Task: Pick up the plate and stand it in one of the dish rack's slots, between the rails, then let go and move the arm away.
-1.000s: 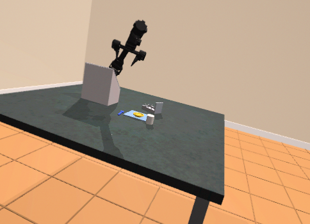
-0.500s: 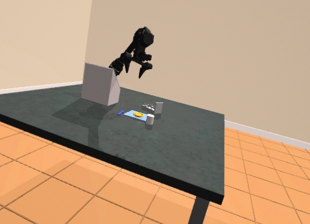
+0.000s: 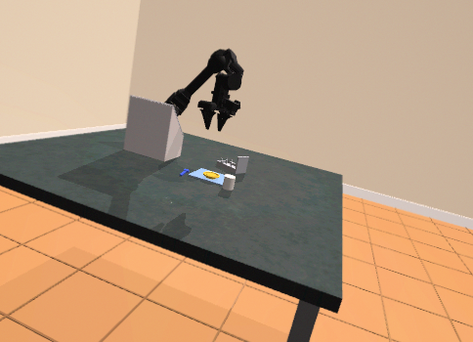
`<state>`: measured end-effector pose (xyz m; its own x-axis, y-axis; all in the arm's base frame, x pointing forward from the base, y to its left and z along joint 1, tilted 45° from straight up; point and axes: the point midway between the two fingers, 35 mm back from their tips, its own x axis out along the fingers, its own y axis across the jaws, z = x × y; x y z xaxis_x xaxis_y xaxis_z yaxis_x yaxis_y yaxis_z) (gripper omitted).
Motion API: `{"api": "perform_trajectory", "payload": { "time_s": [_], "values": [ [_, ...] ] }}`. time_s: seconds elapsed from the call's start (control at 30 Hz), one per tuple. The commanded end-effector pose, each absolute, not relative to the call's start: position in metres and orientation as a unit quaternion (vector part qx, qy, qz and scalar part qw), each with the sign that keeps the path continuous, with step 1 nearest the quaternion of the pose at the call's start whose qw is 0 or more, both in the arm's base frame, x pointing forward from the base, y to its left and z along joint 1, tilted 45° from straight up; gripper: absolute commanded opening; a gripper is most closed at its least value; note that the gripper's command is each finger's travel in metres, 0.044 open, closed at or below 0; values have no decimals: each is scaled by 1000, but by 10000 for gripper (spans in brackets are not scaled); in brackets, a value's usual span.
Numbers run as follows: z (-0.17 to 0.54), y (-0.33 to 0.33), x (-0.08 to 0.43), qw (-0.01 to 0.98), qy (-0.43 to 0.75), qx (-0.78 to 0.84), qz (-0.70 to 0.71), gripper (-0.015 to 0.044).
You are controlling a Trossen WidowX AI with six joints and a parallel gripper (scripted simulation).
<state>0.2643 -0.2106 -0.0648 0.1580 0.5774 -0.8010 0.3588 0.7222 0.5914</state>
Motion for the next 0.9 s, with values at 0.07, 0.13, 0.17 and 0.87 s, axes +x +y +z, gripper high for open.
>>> {"api": "perform_trajectory", "payload": {
  "time_s": [0.07,0.13,0.17,0.87],
  "values": [
    [-59,-173,274,677,629,336,179,400],
    [-58,-166,276,679,625,330,198,400],
    [-58,-165,276,679,624,329,200,400],
    [-145,-89,300,679,623,330,202,400]
  ]
}}
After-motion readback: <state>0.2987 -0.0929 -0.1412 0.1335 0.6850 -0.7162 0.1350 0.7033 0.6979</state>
